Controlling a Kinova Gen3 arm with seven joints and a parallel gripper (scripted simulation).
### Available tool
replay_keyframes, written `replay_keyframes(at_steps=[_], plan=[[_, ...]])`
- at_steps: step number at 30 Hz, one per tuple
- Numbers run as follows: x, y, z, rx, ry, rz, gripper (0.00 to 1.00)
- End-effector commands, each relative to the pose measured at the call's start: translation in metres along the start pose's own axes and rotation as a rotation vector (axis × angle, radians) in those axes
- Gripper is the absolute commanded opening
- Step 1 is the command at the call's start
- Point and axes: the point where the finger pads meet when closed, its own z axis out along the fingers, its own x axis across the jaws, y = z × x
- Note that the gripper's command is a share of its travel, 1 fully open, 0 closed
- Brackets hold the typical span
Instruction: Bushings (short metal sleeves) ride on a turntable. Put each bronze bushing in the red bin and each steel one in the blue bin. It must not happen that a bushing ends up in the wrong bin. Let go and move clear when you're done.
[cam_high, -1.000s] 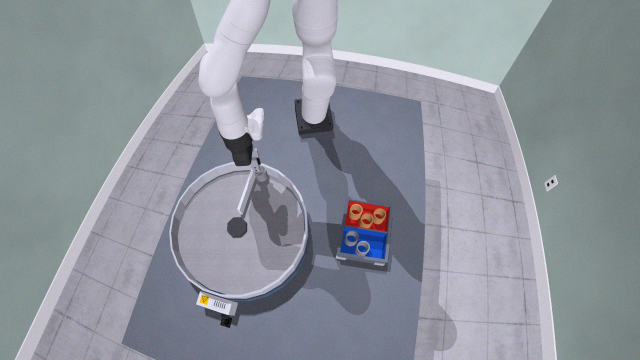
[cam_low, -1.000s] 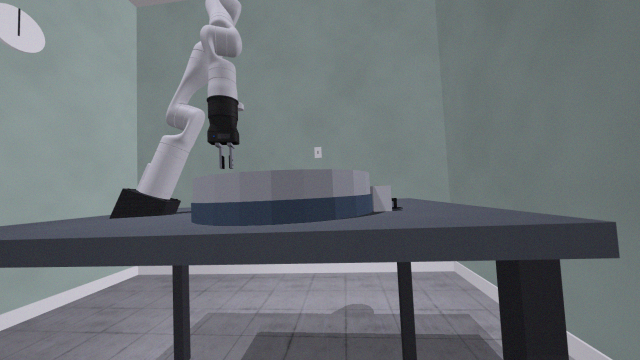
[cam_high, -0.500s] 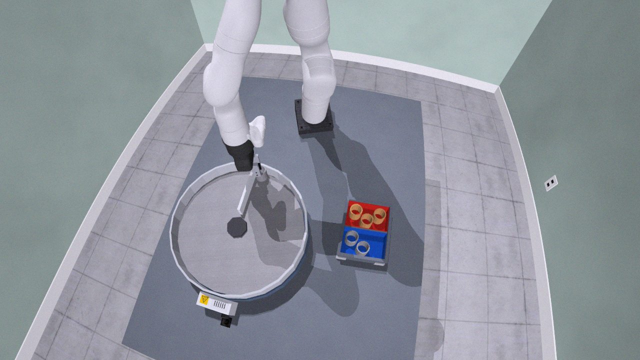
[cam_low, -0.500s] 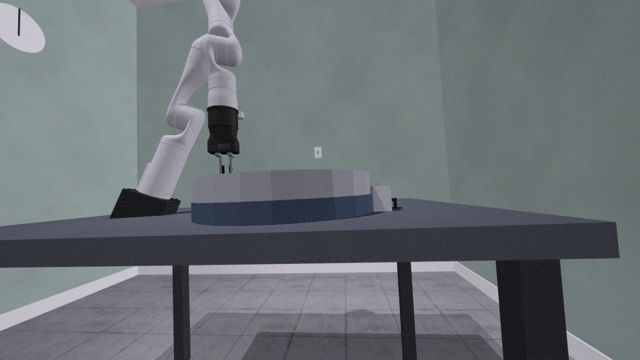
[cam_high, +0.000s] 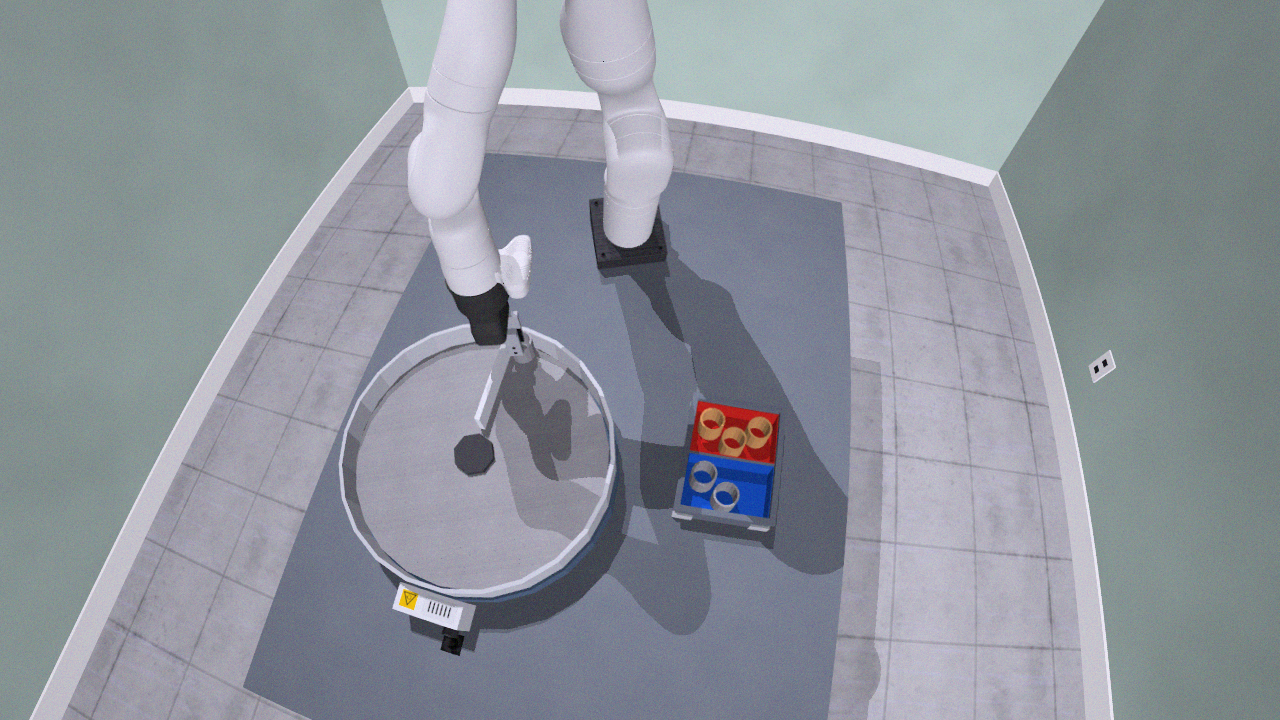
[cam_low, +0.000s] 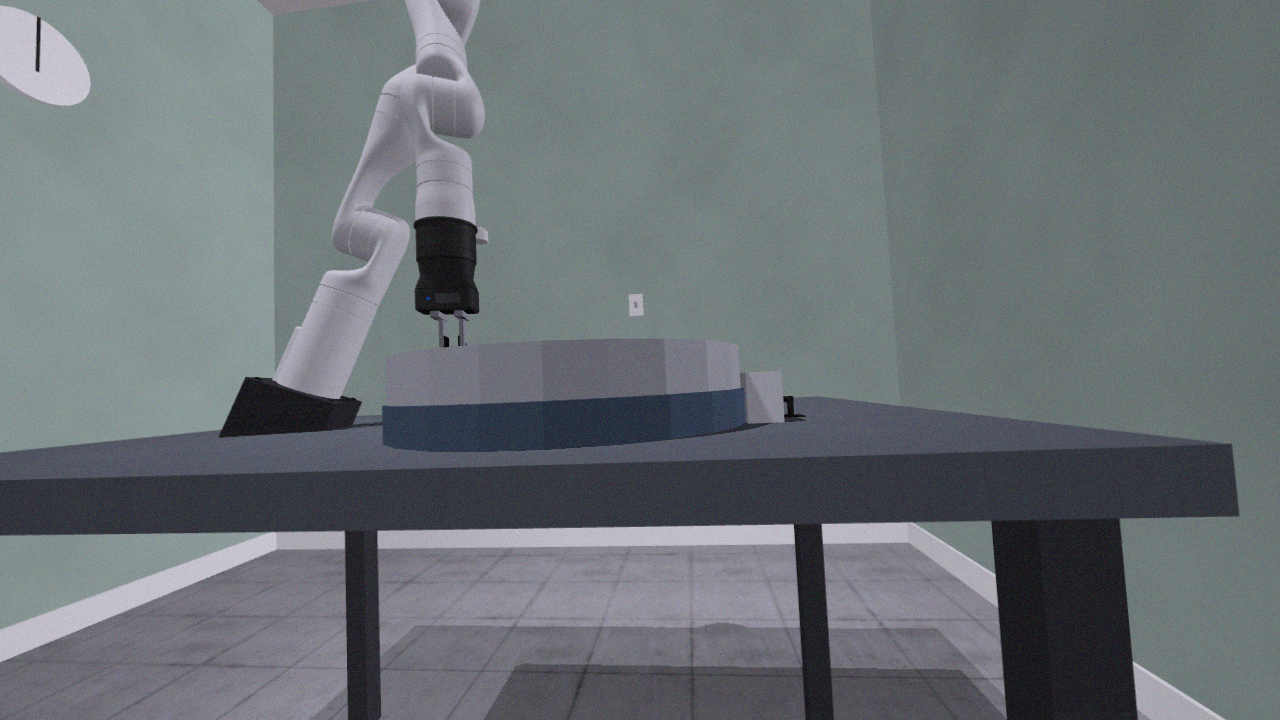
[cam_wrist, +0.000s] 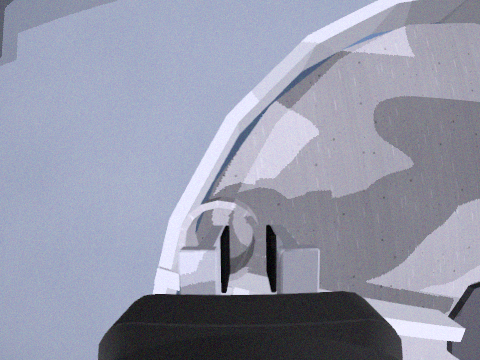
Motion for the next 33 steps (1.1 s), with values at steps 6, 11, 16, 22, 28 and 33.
replay_keyframes(at_steps=[6,11,16,22,28,33], plan=[[0.0,-0.002,0.005,0.008,-0.001,-0.001,0.45],[0.0,-0.002,0.009,0.008,-0.001,-0.001,0.45],[0.0,-0.002,0.014,0.008,-0.001,-0.001,0.45],[0.0,-0.002,0.016,0.008,-0.001,-0.001,0.45],[0.0,-0.002,0.023,0.008,-0.001,-0.001,0.45],[0.0,-0.002,0.023,0.008,-0.001,-0.001,0.45]])
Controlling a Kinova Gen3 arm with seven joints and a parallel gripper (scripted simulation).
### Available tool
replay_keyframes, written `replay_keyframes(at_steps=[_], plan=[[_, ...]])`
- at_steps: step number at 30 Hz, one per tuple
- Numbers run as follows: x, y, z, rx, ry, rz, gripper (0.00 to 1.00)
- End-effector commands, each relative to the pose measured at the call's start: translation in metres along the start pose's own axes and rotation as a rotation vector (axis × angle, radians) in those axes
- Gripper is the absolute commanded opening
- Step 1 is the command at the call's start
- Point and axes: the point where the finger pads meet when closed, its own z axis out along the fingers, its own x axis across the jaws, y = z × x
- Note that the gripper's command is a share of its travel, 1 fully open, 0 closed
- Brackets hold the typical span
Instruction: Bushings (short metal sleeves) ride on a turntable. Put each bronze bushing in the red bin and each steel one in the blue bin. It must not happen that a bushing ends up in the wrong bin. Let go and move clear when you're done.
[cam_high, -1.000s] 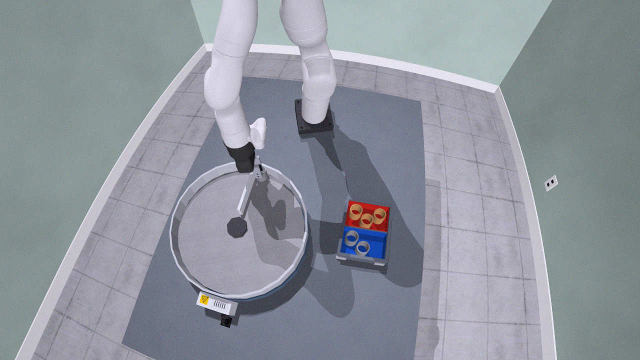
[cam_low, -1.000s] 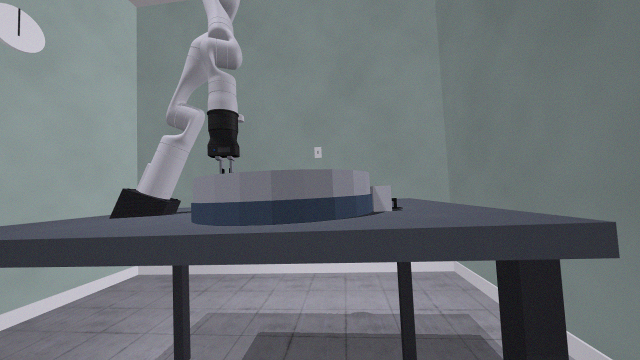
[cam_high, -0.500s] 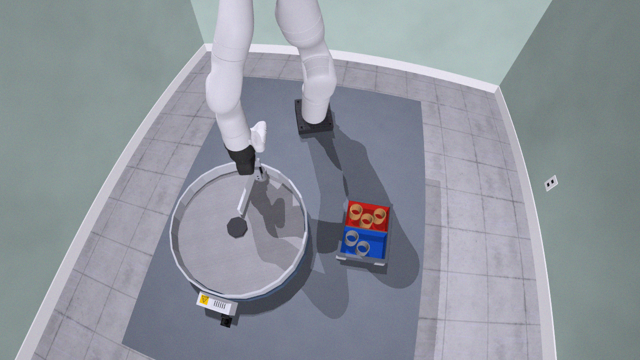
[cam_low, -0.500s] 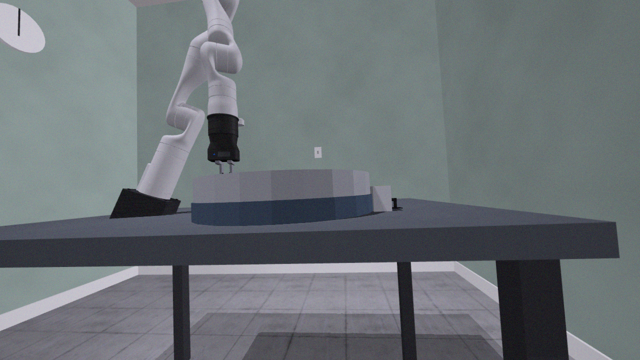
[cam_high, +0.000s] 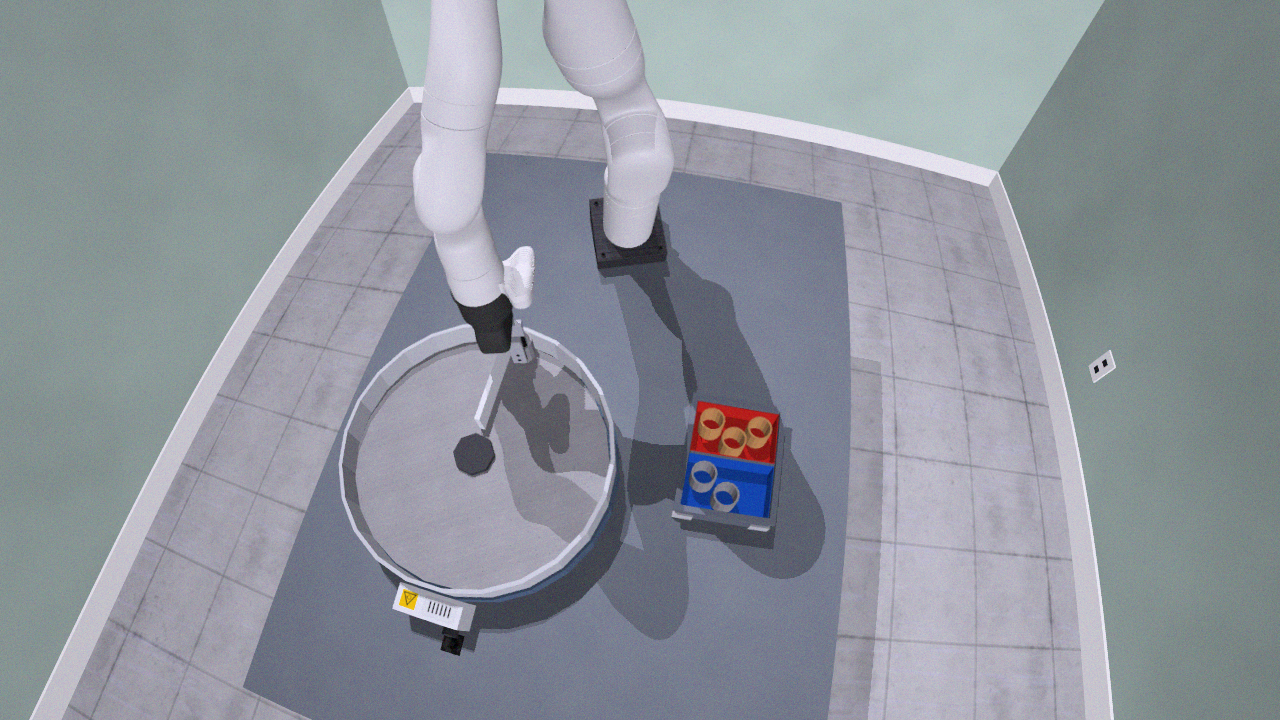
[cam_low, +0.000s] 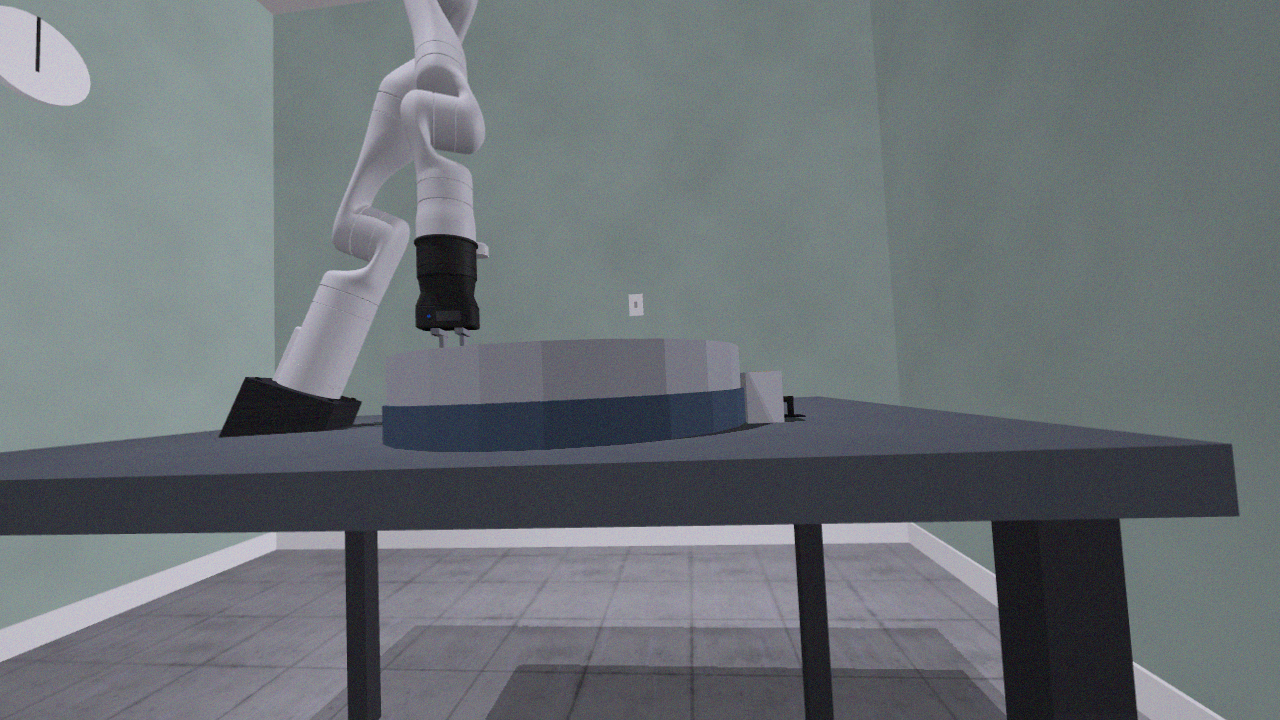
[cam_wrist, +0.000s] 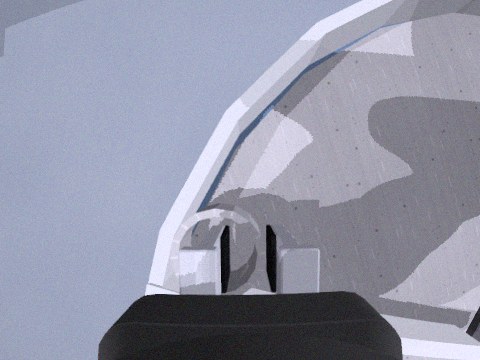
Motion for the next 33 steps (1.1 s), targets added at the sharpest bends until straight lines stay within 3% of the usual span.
replay_keyframes(at_steps=[1,5,6,33], plan=[[0.0001,-0.0003,0.0003,0.002,0.0,0.0,0.45],[0.0001,-0.0003,0.0003,0.002,0.0,0.0,0.45],[0.0001,-0.0002,0.0002,0.001,0.0,0.0,0.0],[0.0032,-0.0003,0.0002,0.001,0.004,-0.003,0.0]])
